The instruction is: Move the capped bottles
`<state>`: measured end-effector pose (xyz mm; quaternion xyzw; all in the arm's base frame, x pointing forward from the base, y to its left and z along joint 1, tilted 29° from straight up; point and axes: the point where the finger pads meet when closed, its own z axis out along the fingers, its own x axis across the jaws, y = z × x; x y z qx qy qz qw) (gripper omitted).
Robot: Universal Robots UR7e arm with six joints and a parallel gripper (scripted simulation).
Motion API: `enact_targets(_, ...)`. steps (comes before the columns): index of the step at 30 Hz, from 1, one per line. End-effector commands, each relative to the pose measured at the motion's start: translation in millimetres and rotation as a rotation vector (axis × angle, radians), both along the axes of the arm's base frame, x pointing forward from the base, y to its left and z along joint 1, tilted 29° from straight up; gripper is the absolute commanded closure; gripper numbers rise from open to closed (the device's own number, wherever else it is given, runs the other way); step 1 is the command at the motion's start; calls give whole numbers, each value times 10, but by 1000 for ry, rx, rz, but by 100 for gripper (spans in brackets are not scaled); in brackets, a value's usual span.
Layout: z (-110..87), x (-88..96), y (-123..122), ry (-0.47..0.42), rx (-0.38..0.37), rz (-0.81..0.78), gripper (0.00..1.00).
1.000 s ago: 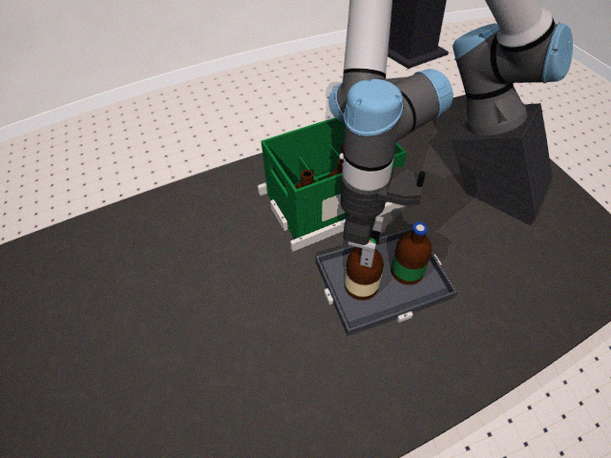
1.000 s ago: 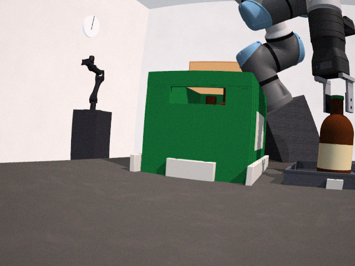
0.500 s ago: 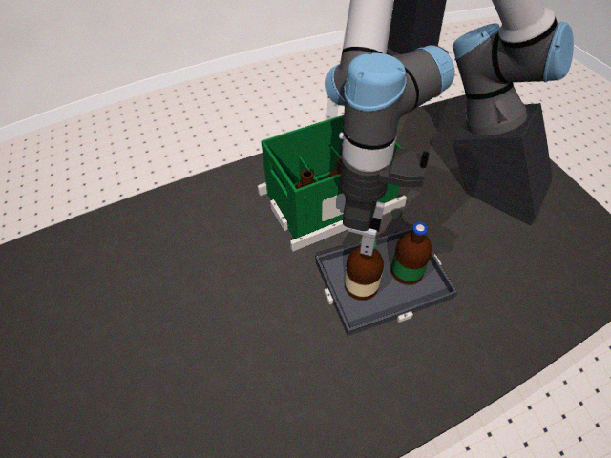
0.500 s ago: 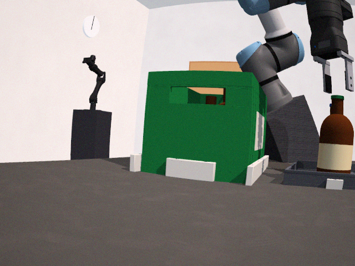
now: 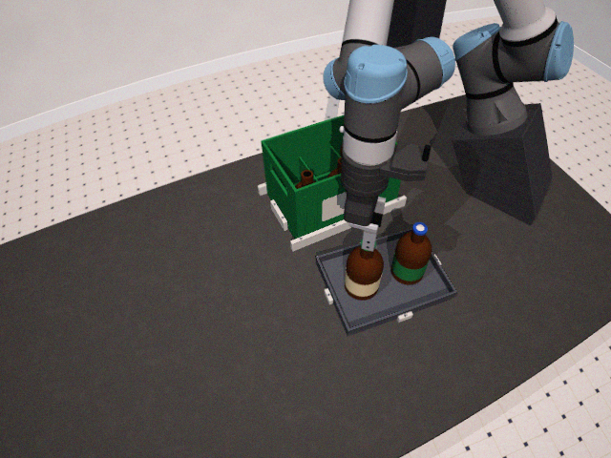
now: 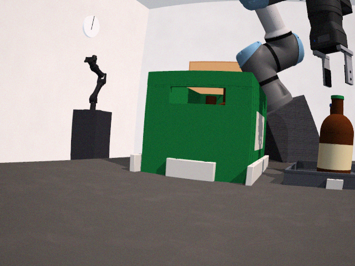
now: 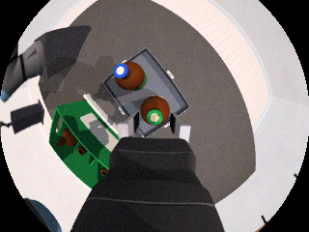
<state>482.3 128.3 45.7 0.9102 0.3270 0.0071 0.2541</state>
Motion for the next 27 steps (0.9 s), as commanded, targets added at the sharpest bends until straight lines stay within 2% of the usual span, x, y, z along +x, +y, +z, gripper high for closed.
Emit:
enact_targets(1,-11,-1,-3,1,0,0,0)
enact_targets(27,56,-1,35,1,-1,-1,0)
